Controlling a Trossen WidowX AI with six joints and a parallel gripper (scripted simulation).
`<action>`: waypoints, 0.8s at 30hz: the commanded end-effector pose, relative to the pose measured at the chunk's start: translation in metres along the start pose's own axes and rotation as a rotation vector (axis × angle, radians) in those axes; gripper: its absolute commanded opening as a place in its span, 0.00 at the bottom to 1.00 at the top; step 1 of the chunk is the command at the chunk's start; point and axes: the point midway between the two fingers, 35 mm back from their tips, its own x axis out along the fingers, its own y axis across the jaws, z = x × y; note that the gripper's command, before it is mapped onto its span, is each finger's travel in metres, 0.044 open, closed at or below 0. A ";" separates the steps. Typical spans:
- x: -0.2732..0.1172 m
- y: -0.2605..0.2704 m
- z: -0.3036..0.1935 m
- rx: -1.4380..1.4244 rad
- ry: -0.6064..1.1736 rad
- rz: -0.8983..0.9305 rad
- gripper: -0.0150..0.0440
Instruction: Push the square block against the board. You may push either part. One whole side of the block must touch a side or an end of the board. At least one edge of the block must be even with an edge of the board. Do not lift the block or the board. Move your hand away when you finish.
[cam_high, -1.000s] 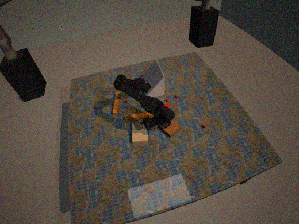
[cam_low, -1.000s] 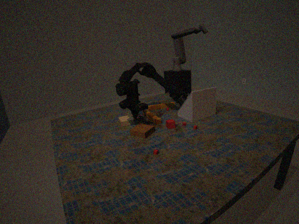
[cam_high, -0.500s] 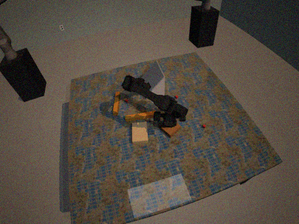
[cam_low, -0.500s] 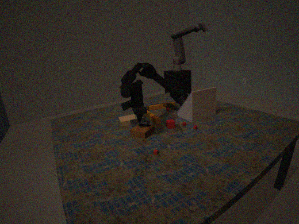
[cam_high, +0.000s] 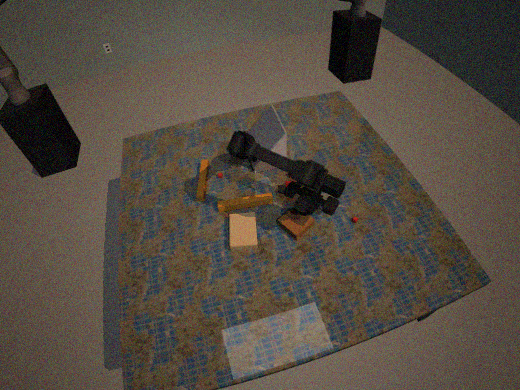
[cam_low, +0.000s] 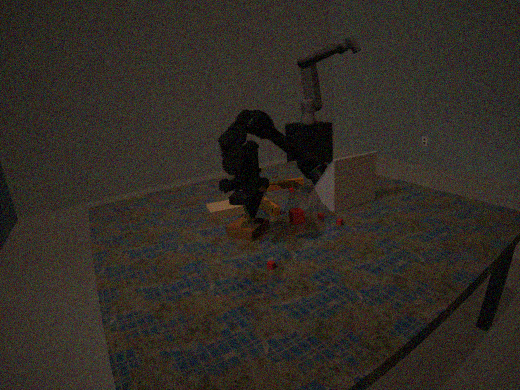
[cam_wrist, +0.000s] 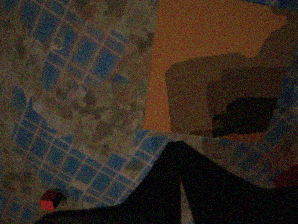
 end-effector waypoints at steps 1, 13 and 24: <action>0.004 0.010 -0.019 0.146 0.003 -0.013 0.25; 0.018 0.017 -0.031 0.263 0.000 -0.016 0.25; 0.060 0.016 -0.030 0.264 -0.002 -0.017 0.25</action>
